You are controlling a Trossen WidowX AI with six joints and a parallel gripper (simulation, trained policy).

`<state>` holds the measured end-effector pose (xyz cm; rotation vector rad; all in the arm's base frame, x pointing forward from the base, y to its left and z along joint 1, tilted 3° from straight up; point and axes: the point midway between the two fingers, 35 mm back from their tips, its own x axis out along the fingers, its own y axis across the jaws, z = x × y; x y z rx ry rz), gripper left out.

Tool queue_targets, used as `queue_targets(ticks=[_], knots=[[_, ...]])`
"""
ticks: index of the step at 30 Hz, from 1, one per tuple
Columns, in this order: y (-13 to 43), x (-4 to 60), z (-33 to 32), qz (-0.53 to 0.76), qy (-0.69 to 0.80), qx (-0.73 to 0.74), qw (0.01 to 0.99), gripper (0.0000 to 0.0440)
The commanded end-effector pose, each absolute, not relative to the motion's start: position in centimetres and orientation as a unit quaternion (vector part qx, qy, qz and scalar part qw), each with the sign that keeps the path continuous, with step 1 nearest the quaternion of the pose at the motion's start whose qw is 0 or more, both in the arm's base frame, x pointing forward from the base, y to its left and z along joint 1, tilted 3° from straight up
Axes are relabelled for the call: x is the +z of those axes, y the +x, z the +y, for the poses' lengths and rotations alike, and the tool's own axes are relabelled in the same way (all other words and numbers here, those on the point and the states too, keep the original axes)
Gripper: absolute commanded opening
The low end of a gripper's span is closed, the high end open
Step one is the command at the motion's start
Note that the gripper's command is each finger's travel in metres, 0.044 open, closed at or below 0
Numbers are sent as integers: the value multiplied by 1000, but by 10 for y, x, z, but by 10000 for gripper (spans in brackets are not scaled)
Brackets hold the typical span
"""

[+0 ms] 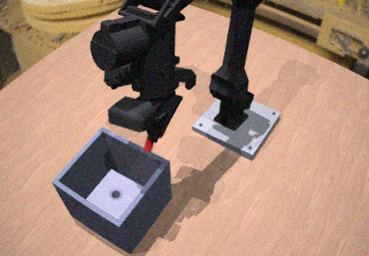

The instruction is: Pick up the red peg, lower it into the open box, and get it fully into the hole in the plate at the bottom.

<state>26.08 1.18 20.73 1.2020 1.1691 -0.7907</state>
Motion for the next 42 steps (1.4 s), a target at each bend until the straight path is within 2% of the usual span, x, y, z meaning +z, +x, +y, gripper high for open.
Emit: queue_targets(ticks=[1,23,42], knots=[[268,203,2,509,517,-349,593,0],[305,163,-34,535,508,-356,573,0],[331,121,-28,569,494,-320,574,0]])
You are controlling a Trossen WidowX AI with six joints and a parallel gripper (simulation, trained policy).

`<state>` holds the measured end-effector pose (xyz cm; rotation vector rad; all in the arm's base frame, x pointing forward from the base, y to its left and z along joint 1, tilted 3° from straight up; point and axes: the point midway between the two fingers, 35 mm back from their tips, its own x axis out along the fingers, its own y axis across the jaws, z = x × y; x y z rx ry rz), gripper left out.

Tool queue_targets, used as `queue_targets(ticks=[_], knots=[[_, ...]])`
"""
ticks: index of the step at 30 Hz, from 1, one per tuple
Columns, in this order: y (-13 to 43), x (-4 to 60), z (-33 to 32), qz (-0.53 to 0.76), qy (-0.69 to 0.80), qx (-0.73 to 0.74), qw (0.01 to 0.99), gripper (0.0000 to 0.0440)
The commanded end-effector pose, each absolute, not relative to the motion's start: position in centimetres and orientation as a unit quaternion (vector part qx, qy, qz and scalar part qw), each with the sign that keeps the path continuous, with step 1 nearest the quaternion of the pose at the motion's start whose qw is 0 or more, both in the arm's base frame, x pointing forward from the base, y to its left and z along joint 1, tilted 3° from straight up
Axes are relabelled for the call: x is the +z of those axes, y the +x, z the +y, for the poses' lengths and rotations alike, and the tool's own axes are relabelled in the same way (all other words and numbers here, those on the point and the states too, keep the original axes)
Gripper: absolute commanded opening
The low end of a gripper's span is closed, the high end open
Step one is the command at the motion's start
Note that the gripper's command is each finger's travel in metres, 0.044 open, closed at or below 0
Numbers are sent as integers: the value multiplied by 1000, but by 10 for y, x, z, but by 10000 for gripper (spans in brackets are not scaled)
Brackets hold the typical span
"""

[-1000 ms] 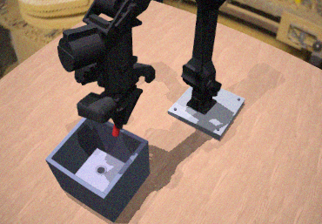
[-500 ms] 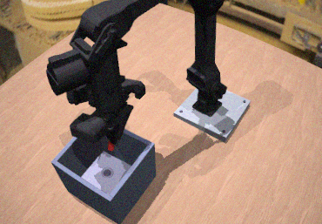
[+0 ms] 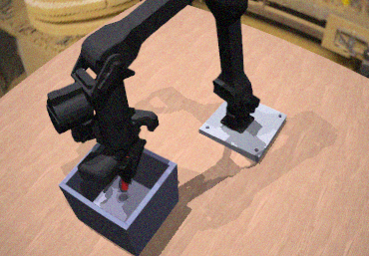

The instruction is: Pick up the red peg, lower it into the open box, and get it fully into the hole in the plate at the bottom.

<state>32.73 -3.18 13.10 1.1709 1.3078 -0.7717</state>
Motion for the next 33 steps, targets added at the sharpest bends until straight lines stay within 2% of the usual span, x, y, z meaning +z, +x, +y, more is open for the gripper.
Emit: queue_targets(ticks=[1,10,20,27,31,33], knots=[[333,119,-27,571,492,-318,575,0],[340,97,-25,586,474,-306,582,0],[337,79,-27,602,446,-309,585,40],[335,68,-29,613,431,-310,584,79],[334,63,-29,619,429,-312,579,152],[332,65,-32,624,425,-315,575,155]])
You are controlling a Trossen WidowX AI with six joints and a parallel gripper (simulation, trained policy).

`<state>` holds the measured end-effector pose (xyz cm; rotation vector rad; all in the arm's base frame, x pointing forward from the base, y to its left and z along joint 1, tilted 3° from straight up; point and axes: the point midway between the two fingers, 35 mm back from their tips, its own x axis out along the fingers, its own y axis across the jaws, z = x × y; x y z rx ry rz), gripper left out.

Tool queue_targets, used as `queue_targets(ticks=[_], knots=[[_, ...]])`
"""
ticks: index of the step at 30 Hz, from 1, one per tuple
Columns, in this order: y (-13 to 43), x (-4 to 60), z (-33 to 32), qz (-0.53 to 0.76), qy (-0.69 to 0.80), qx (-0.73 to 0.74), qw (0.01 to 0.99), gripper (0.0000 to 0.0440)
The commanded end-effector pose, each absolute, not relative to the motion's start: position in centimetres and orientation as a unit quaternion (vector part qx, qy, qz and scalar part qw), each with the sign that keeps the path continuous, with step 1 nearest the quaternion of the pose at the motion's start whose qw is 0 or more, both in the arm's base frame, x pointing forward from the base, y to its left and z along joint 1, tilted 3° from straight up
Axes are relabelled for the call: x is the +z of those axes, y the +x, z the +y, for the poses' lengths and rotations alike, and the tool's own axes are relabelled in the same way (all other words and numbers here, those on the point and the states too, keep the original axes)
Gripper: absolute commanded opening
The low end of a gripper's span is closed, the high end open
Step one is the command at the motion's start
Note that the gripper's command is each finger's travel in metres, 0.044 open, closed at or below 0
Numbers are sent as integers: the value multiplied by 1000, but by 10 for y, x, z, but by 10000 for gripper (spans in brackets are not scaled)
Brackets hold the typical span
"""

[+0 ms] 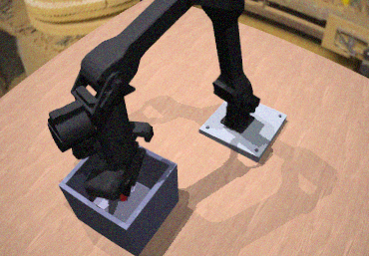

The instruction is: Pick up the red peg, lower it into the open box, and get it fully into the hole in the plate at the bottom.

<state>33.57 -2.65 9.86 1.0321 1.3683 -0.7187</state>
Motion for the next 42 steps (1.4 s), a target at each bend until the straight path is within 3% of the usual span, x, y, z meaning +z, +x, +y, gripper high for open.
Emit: queue_targets(ticks=[1,42], knots=[[333,66,-34,625,426,-316,573,155],[399,138,-53,585,531,-158,592,142]])
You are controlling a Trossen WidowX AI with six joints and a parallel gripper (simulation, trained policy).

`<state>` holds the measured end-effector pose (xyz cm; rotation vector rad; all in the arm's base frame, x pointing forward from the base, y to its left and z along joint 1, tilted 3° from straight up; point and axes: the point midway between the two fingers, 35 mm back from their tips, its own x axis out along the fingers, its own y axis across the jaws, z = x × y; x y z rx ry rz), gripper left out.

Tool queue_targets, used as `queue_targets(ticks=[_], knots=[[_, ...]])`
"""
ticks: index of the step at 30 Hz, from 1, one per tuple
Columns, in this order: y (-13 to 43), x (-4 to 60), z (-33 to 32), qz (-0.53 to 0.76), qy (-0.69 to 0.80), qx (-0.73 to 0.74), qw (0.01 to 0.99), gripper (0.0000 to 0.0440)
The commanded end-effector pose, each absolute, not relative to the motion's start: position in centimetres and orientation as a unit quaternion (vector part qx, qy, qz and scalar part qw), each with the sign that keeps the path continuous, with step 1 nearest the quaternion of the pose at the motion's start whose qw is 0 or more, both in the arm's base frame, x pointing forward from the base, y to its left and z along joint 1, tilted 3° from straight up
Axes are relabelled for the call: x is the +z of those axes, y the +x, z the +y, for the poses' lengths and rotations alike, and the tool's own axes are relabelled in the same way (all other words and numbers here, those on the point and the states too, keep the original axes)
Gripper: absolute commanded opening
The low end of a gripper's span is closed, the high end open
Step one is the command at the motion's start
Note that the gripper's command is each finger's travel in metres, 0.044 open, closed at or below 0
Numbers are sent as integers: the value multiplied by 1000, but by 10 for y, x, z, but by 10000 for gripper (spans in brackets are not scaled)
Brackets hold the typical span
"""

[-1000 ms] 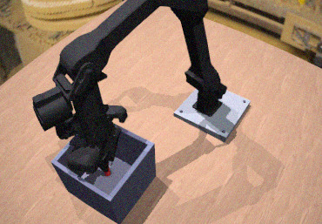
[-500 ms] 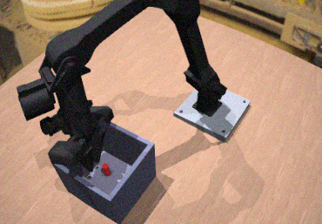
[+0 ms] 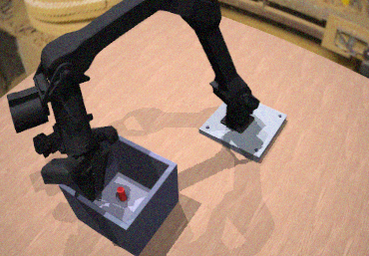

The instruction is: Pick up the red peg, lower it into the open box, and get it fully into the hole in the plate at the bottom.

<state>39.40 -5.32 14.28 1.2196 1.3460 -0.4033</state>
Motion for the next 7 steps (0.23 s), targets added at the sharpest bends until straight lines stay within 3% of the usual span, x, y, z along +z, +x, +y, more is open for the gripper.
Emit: queue_targets(ticks=[1,7], knots=[[400,139,-53,585,532,-154,593,142],[405,144,-54,582,536,-130,597,142]])
